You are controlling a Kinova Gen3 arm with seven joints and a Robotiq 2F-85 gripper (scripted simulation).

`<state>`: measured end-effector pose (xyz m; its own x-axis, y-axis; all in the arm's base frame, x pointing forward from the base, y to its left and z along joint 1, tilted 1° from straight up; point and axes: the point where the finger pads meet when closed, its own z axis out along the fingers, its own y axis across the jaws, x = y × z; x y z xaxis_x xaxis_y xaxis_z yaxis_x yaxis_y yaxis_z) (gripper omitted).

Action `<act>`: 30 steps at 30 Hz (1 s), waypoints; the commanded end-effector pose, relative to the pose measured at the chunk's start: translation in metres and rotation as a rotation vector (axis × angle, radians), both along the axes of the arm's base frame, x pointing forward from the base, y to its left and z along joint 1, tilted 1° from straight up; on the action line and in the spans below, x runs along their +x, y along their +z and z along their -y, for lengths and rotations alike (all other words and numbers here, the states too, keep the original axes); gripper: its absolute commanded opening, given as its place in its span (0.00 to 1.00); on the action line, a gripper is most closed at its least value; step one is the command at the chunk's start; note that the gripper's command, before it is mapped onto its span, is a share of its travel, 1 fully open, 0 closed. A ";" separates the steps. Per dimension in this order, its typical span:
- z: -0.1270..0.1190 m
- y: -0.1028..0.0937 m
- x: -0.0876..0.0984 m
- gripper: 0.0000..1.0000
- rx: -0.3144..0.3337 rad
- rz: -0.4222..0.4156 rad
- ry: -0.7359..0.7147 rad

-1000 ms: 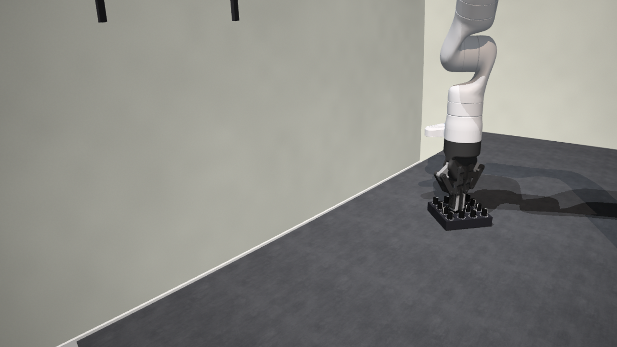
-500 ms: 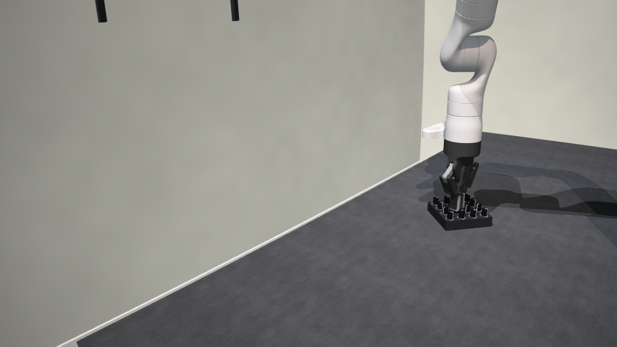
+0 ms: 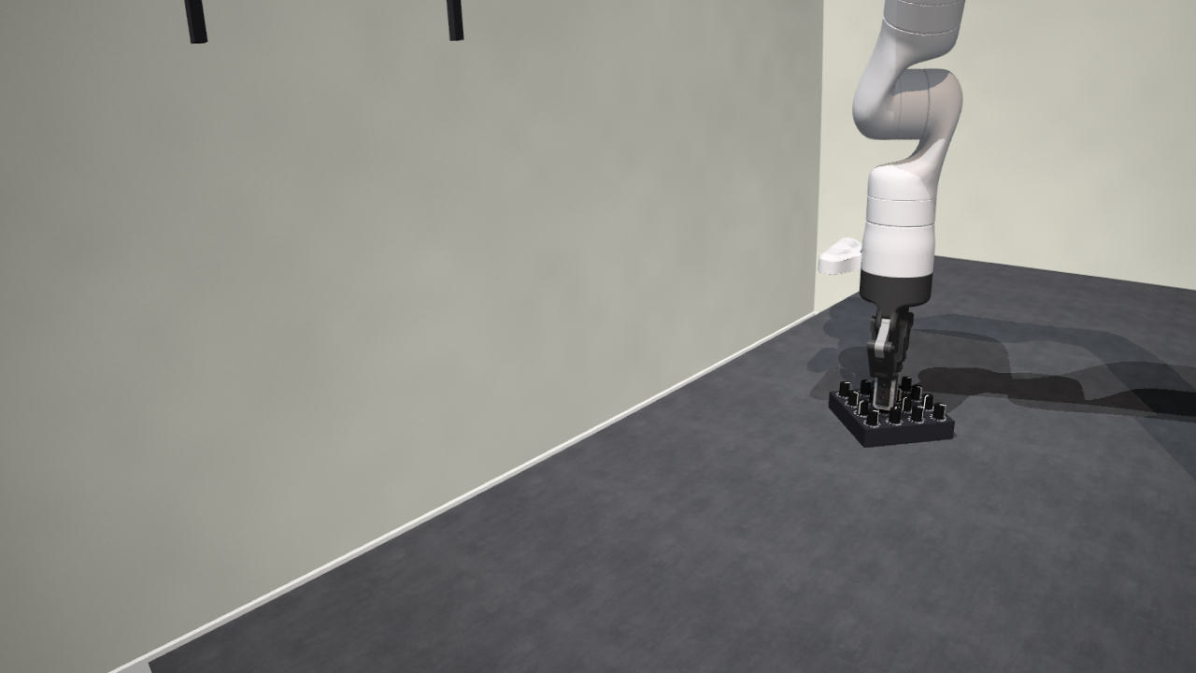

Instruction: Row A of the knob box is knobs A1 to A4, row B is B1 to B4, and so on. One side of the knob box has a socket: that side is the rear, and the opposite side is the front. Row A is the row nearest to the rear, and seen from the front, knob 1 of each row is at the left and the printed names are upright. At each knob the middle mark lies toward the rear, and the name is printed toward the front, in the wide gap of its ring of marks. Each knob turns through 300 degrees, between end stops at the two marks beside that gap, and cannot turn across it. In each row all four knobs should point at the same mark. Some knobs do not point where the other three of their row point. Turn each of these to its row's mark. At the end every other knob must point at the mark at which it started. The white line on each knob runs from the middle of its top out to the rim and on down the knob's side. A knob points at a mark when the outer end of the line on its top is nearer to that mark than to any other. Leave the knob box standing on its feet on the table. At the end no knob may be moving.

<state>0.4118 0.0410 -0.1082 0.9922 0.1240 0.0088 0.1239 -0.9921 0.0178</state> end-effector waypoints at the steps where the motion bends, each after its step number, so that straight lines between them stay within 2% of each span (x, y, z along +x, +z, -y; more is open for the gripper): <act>1: 0.000 0.000 0.000 0.08 0.003 0.002 0.044; 22: 0.000 0.000 0.000 0.08 -0.002 -0.004 0.444; 30: 0.000 0.000 0.000 0.08 -0.003 -0.006 0.531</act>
<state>0.4118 0.0411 -0.1082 0.7992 0.6011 0.0008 0.6009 -0.7991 0.0194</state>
